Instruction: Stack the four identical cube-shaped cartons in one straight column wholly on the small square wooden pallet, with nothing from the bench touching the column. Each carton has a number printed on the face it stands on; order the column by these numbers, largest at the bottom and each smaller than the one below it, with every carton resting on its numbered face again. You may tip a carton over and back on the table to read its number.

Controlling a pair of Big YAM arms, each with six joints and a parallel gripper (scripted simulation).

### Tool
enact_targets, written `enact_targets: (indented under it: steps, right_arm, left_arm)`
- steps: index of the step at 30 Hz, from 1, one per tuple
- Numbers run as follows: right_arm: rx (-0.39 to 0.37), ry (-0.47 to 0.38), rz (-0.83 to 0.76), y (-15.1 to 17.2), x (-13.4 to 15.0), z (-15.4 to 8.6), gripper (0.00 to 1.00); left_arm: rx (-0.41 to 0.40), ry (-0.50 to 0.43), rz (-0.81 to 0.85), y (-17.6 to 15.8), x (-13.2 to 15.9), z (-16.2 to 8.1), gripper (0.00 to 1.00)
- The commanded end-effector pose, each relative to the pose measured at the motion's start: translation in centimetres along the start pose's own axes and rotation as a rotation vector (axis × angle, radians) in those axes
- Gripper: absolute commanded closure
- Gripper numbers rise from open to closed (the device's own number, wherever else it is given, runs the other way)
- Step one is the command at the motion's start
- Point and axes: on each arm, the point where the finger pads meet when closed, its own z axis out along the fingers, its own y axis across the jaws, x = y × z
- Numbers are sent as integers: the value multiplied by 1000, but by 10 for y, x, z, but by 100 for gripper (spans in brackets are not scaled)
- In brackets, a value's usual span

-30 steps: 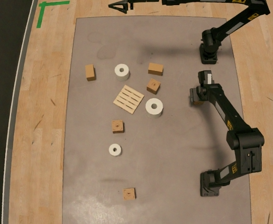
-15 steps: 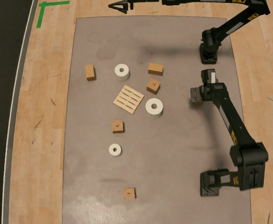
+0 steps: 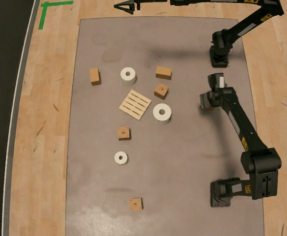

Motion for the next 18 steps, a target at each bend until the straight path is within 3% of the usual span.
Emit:
enact_targets:
  steps: [1,3,6,10,18]
  right_arm:
    - [-3,-42,-13,1,-26,0,0]
    - [-3,-42,-13,1,-26,0,0]
    - [-3,-42,-13,1,-26,0,0]
    - [-3,-42,-13,1,-26,0,0]
    - [-3,-42,-13,1,-26,0,0]
  left_arm:
    - [-53,-77,-233,59,-34,-7,21]
    - [-85,-97,-316,87,-37,-9,21]
    - [-98,-107,-367,100,-39,-10,21]
    - [-185,-164,-601,174,-39,-16,21]
    - [-341,-259,-993,285,-16,-26,21]
